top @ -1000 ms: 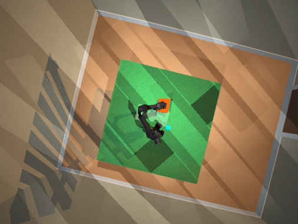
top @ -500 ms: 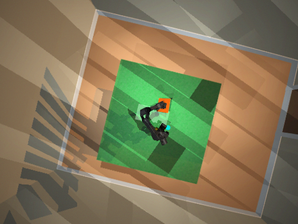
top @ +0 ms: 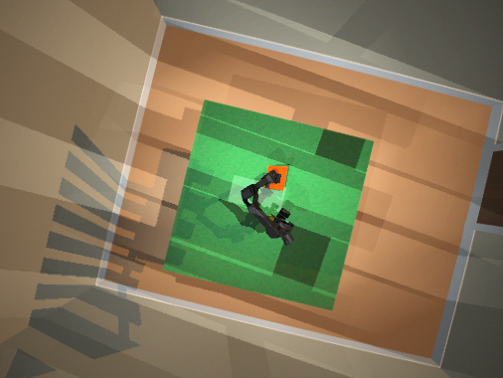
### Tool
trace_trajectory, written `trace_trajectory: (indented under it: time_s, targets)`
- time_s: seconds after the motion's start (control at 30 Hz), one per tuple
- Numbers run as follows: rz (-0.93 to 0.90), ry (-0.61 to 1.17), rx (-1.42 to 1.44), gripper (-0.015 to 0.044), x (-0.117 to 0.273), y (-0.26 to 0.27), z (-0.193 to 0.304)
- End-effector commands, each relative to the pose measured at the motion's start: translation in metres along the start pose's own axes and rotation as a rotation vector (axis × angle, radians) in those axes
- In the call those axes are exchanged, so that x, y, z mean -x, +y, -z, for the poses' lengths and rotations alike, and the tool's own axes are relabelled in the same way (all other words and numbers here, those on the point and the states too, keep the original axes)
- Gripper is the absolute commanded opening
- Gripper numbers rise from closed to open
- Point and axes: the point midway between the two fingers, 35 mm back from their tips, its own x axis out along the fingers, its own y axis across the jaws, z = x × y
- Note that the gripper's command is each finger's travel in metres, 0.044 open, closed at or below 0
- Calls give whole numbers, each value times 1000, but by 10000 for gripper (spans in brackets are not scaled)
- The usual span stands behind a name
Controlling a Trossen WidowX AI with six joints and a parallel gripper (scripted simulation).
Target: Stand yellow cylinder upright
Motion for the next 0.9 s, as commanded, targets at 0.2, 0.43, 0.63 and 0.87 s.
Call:
trace_trajectory:
  time_s: [0.2,0.43,0.63,0.87]
  targets:
    - [2,9,-20,105,-1,21,-25]
    - [7,20,-34,105,-2,38,-41]
    - [12,29,-45,105,-4,51,-52]
    - [-13,7,-50,105,-7,52,-53]
